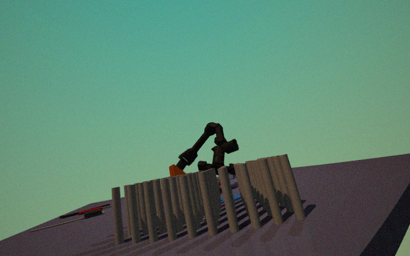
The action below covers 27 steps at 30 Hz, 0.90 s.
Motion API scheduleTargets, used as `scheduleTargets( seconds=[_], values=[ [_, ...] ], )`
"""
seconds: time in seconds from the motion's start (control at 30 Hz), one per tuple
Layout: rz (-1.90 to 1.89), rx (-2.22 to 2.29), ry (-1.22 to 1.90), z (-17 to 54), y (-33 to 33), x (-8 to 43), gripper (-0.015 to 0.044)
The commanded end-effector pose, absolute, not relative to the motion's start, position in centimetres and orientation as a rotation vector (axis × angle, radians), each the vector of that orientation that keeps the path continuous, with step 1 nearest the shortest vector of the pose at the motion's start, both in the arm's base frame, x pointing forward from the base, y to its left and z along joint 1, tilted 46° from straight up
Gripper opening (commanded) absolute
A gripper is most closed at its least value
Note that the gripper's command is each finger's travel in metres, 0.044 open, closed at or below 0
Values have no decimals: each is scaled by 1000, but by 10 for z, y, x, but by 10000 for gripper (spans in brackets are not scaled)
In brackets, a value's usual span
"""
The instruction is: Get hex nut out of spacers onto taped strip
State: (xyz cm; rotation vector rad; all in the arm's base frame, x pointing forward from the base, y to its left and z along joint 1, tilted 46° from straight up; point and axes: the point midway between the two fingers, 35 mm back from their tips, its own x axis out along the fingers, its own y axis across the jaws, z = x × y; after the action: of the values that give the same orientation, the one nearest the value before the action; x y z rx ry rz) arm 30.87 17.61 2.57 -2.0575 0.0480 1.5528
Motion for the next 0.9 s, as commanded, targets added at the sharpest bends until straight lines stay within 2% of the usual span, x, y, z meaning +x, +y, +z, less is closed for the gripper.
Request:
scheduleTargets(
  seconds=[0.0,0.87],
  values=[
    [1541,-2062,47,26,175,315,0],
    [1540,-2063,47,20,171,333,0]
  ],
)
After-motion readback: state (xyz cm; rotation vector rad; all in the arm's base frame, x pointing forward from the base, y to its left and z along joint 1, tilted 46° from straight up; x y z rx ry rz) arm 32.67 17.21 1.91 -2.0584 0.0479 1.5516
